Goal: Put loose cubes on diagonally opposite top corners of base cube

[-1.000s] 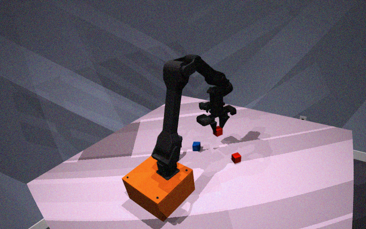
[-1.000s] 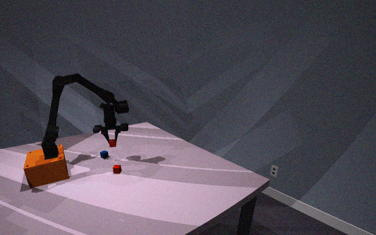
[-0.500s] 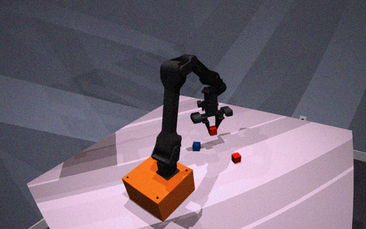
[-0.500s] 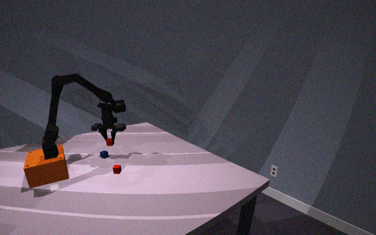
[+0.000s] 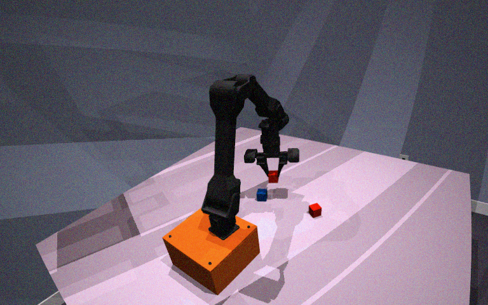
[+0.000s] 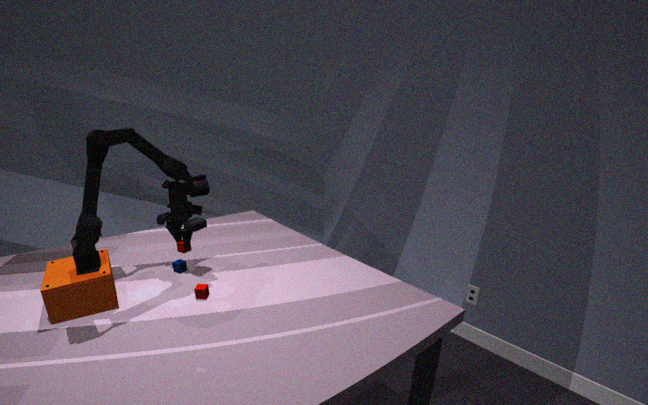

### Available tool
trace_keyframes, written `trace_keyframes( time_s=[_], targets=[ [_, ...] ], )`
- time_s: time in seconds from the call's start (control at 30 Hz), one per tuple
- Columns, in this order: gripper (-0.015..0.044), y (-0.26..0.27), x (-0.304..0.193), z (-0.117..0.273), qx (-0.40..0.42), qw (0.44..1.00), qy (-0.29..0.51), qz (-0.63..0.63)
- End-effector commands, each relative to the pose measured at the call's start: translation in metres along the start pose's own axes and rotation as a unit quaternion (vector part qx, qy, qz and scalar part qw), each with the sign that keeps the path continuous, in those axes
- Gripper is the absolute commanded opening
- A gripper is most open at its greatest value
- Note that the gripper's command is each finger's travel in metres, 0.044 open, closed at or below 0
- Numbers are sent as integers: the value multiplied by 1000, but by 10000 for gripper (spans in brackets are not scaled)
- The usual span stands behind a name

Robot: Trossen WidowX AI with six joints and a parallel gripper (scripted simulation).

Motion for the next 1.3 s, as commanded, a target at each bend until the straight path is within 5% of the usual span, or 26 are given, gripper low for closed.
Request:
trace_keyframes(
  time_s=[0.0, 0.77, 1.27],
  targets=[
    [105, 10, 2, -4, 2, 999, 0, -52],
    [105, 64, 10, -23, 4, 934, 2, -356],
    [105, 66, 10, -24, 4, 931, 2, -365]
  ],
)
Point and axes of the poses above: the point midway between the two fingers, 35 mm back from their tips, its own z axis back along the fingers, its own y axis across the jaws, x = y × z, the point moved 3 cm from there along z, back along the fingers, and after that the axes turned 14 degrees about z, right-handed, at the moved point
